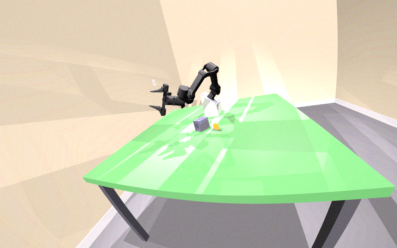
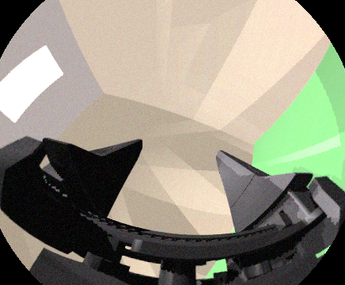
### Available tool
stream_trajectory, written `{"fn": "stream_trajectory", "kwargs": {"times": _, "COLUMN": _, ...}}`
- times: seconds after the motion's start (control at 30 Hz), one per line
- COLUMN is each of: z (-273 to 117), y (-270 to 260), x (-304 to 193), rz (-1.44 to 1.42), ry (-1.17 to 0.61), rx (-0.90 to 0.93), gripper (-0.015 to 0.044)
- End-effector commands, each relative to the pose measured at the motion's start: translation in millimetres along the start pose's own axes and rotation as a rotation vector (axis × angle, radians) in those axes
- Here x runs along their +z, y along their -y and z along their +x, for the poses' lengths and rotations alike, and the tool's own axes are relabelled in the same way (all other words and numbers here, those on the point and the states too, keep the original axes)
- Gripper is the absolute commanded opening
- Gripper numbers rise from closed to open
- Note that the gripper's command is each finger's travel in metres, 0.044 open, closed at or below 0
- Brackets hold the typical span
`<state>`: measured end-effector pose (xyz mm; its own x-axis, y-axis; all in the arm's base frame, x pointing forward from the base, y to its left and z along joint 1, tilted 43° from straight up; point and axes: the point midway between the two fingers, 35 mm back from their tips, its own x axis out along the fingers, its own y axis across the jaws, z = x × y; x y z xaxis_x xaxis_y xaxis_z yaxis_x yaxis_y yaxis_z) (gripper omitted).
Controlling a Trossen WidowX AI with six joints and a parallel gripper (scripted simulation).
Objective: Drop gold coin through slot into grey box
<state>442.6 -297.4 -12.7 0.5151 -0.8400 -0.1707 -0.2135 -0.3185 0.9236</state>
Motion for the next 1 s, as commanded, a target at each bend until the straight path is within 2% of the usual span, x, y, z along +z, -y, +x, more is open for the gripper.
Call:
{"fn": "stream_trajectory", "kwargs": {"times": 0.0, "z": 0, "y": 1, "x": -1, "rz": -0.005, "ry": -0.004, "rx": -0.009, "gripper": 0.0374}}
{"fn": "stream_trajectory", "kwargs": {"times": 0.27, "z": -26, "y": 46, "x": -53, "rz": -0.183, "ry": -0.194, "rx": -0.434, "gripper": 0.0164}}
{"fn": "stream_trajectory", "kwargs": {"times": 0.57, "z": -116, "y": 77, "x": -86, "rz": -0.290, "ry": -0.385, "rx": -0.993, "gripper": 0.0161}}
{"fn": "stream_trajectory", "kwargs": {"times": 0.97, "z": -208, "y": 64, "x": -95, "rz": -0.277, "ry": -0.475, "rx": -1.404, "gripper": 0.0161}}
